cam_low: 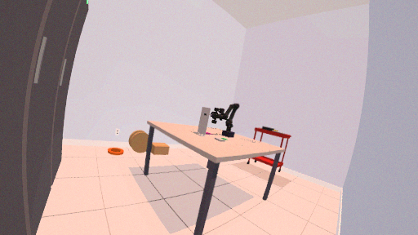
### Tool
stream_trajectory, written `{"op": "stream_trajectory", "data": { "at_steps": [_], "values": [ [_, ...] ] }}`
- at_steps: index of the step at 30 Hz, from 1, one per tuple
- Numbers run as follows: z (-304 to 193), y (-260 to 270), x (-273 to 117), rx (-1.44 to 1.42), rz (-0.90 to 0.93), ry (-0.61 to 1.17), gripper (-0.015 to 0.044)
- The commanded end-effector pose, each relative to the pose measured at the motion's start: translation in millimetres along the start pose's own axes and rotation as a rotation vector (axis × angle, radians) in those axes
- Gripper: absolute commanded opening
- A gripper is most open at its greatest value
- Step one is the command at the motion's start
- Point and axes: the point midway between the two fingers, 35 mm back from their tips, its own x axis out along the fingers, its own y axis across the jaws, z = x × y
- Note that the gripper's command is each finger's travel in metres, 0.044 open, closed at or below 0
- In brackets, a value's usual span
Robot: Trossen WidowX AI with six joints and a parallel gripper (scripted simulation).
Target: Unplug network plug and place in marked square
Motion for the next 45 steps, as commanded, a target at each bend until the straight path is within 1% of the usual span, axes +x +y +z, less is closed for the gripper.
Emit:
{"op": "stream_trajectory", "data": {
  "at_steps": [1,31,38,45],
  "values": [
    [0.0,6.3,-0.7,0.0,0.002,-0.004,0.0],
    [-6.5,49.5,-21.3,0.005,-0.007,-0.005,0.0],
    [21.7,8.2,-20.3,0.048,-0.199,-0.115,0.0],
    [50.2,-36.7,-31.1,0.101,-0.411,-0.235,0.0]
  ]
}}
